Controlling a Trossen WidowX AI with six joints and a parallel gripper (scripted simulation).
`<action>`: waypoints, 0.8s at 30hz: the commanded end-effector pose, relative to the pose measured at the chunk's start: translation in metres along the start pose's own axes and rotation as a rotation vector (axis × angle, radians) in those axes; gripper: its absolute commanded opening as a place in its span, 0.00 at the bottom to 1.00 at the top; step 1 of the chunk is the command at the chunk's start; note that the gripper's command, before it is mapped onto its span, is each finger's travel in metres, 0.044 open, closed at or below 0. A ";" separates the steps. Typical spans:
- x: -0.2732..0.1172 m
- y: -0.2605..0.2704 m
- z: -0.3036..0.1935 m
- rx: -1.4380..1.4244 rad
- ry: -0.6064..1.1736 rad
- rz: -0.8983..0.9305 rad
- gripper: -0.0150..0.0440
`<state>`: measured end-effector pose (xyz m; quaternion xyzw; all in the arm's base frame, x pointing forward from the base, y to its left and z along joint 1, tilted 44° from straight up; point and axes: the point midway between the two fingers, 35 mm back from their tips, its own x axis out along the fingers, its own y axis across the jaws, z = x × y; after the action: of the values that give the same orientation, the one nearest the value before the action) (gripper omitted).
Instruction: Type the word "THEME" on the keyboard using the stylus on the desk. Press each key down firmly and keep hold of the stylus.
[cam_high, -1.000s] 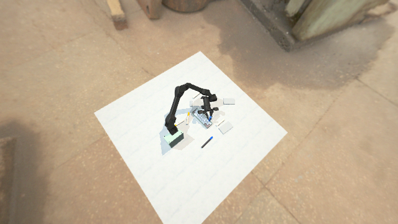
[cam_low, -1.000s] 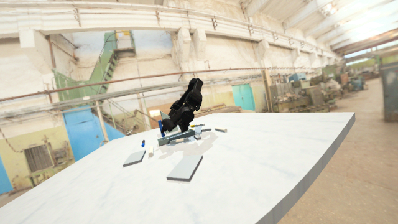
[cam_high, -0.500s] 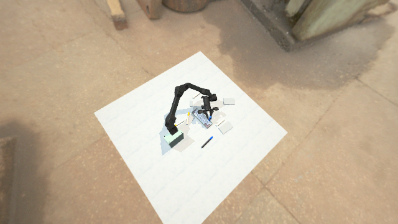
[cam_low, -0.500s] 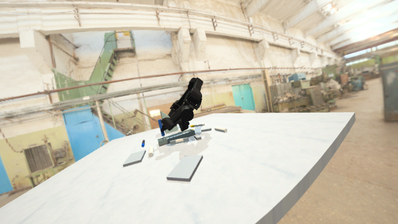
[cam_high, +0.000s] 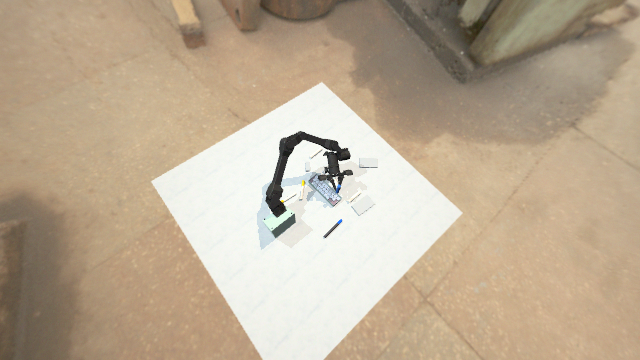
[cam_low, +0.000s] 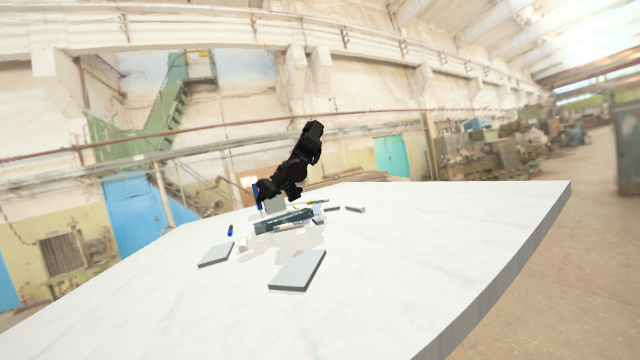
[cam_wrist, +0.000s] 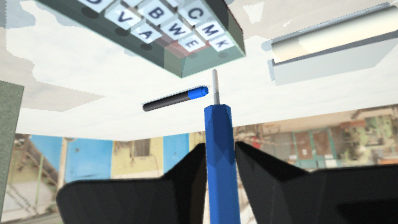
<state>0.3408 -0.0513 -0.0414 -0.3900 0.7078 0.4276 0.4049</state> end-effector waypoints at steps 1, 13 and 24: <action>0.000 0.000 0.000 0.000 0.000 -0.001 0.27; 0.010 0.014 -0.009 -0.013 0.007 0.002 0.25; 0.020 0.014 0.008 -0.013 0.007 0.002 0.25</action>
<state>0.3231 -0.0454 -0.0558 -0.3957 0.7061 0.4317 0.3981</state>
